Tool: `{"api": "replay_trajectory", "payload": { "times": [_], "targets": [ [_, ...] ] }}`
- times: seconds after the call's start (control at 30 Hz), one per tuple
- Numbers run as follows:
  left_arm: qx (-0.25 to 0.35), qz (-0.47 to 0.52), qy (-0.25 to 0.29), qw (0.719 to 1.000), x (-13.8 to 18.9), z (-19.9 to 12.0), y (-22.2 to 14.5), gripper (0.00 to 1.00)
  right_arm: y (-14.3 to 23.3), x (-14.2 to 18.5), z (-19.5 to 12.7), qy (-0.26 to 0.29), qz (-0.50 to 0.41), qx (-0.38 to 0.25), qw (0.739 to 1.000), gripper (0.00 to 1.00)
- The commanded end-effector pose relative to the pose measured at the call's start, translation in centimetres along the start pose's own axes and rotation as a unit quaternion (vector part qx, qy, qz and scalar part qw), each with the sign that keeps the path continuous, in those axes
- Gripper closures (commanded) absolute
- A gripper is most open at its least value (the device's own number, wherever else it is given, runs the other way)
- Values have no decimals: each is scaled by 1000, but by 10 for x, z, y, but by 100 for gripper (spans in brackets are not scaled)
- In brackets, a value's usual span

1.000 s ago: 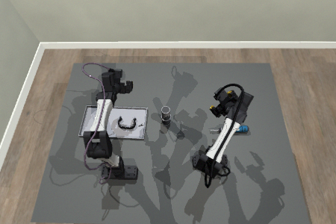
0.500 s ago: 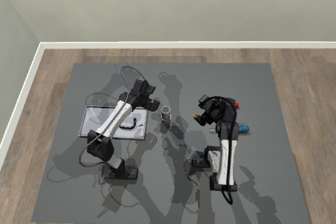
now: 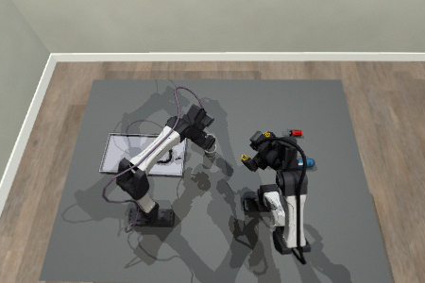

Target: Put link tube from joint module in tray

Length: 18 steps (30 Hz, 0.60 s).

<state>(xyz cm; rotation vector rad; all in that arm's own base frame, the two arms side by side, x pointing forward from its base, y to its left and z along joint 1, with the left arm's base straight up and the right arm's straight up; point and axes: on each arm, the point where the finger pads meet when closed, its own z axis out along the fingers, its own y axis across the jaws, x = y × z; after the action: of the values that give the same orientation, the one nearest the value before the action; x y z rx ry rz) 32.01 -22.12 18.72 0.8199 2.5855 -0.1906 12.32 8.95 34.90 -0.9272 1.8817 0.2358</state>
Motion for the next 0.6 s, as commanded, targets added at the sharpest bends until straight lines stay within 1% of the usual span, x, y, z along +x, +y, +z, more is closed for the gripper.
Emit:
{"api": "replay_trajectory", "payload": {
  "times": [0.0,0.13,0.2,0.3,0.37,0.5,0.57],
  "targets": [
    [-6,-4,0,1000,-5,-6,-1,0,8,-4,-11,-11,12,-8,1000,0],
    [-4,0,2,1000,-6,-6,-5,0,14,-3,-17,-16,15,-14,1000,0],
    [-4,0,-1,1000,-7,-5,-5,22,16,-3,-20,-18,15,-16,1000,0],
    [-4,-1,-13,1000,-8,-9,-5,23,19,-3,-25,-22,17,-18,999,0],
    [-4,-1,-28,1000,-14,-11,-5,23,22,-3,-28,-26,18,-21,999,0],
    [-1,-1,-31,1000,-12,-7,-6,23,24,-3,-32,-30,19,-26,999,0],
    [2,-1,-45,999,-16,-6,-7,23,28,-3,-38,-38,21,-34,998,0]
  ]
}}
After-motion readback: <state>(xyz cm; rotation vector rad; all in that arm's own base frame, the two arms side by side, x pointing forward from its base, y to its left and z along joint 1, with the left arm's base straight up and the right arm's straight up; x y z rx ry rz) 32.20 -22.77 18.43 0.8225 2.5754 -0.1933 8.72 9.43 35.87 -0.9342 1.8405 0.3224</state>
